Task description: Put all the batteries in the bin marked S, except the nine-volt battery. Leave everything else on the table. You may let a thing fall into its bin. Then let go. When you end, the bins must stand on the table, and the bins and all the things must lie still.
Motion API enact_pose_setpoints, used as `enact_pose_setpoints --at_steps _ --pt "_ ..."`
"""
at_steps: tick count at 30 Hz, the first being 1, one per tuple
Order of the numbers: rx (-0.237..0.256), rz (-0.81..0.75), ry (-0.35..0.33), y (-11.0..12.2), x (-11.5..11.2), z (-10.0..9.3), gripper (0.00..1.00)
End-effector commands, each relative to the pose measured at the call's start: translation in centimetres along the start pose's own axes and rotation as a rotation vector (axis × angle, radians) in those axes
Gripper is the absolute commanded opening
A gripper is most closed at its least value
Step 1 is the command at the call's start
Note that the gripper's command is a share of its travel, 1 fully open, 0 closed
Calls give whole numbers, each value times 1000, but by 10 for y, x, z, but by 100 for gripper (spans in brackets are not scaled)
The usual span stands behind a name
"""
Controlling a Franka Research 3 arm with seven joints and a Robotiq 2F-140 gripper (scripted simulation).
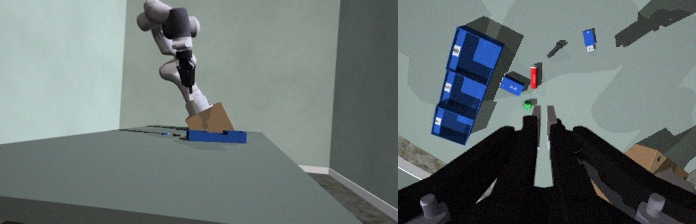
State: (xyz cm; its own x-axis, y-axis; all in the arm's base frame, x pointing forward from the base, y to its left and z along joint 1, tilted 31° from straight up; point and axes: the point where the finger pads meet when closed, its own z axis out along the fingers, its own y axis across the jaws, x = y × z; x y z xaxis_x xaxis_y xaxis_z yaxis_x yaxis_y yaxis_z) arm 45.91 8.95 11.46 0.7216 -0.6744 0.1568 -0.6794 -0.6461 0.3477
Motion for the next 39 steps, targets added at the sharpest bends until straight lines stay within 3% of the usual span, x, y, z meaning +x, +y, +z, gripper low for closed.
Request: enact_pose_setpoints --at_steps 1,6,32,39 --pt "14 -152 38 -1 2 -1 5" --pt "18 -206 52 -1 2 -1 5" --pt "-44 -696 286 20 -3 -10 5" --pt "-47 -764 303 20 -3 -10 5"
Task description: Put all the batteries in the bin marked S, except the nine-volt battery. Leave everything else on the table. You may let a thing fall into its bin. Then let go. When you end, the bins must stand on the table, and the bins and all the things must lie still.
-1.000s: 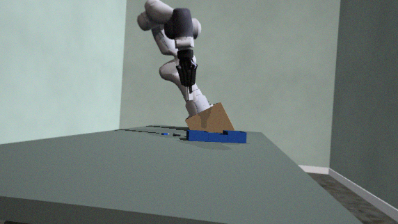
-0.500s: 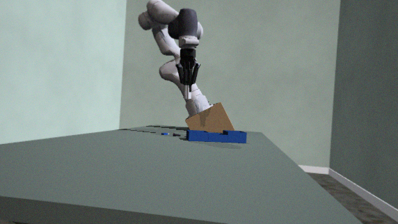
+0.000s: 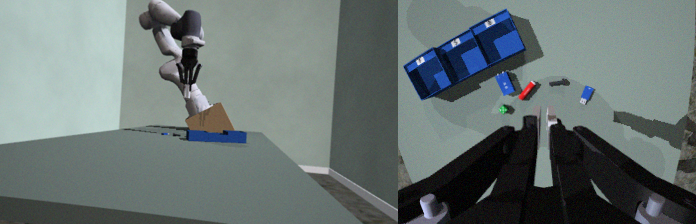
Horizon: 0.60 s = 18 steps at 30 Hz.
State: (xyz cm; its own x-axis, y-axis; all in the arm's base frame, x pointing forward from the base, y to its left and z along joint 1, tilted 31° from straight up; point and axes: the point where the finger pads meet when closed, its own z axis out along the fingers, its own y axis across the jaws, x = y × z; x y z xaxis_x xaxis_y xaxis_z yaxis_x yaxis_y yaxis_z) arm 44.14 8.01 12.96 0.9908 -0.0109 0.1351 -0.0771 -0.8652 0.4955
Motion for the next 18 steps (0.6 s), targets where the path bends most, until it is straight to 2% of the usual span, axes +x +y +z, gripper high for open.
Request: enact_pose_setpoints --at_steps 1,13,16,18 --pt "11 -91 14 -2 3 -1 5" --pt "11 -91 14 -2 3 -1 5" --pt "9 -241 15 -15 18 14 5" --pt "9 -241 15 -15 18 14 5"
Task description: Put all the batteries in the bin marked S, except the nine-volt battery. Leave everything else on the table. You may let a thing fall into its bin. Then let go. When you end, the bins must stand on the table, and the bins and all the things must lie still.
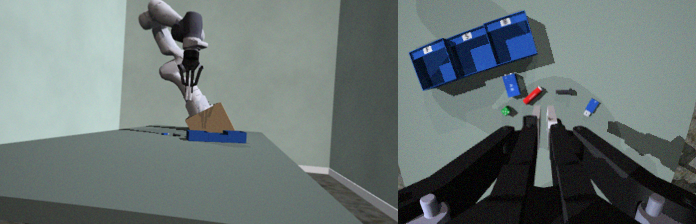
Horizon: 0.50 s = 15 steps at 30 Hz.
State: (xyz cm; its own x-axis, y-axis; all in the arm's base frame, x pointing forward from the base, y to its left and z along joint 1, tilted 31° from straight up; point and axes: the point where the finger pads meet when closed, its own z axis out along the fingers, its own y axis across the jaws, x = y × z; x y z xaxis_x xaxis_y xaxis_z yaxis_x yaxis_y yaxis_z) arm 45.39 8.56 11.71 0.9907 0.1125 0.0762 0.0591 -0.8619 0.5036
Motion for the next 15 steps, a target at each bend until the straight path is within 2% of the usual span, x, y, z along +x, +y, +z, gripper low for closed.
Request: enact_pose_setpoints --at_steps 1,8,15 --pt "2 -155 4 -6 13 9 5" --pt "2 -280 4 -31 53 44 5" --pt "2 -280 4 -56 92 79 5"
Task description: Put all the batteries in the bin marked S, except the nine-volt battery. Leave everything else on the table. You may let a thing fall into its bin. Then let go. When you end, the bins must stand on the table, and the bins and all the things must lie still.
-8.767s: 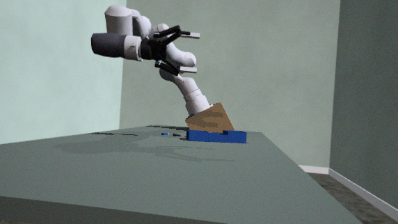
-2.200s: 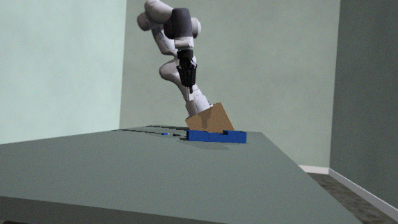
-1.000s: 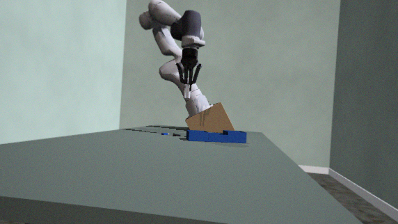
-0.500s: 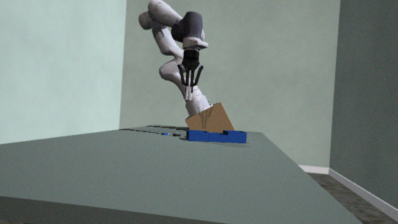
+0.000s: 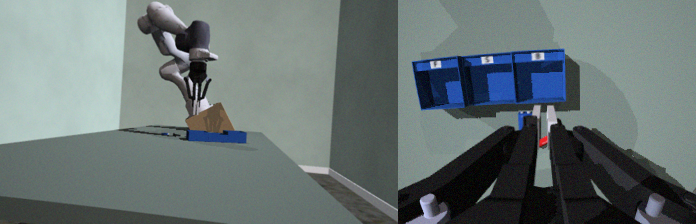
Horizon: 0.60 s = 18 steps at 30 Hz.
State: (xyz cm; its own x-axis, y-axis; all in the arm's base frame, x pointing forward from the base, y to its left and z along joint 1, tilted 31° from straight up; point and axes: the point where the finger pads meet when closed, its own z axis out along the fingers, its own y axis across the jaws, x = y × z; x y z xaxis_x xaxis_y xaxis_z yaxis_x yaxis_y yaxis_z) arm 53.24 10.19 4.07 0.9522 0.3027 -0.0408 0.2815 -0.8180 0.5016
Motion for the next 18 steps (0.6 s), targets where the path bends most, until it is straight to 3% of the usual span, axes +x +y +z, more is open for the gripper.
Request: enact_pose_setpoints --at_steps 1,6,18 --pt "-6 -53 6 -4 20 12 5" --pt "-6 -53 6 -13 45 32 5" --pt "-6 -53 6 -13 45 35 5"
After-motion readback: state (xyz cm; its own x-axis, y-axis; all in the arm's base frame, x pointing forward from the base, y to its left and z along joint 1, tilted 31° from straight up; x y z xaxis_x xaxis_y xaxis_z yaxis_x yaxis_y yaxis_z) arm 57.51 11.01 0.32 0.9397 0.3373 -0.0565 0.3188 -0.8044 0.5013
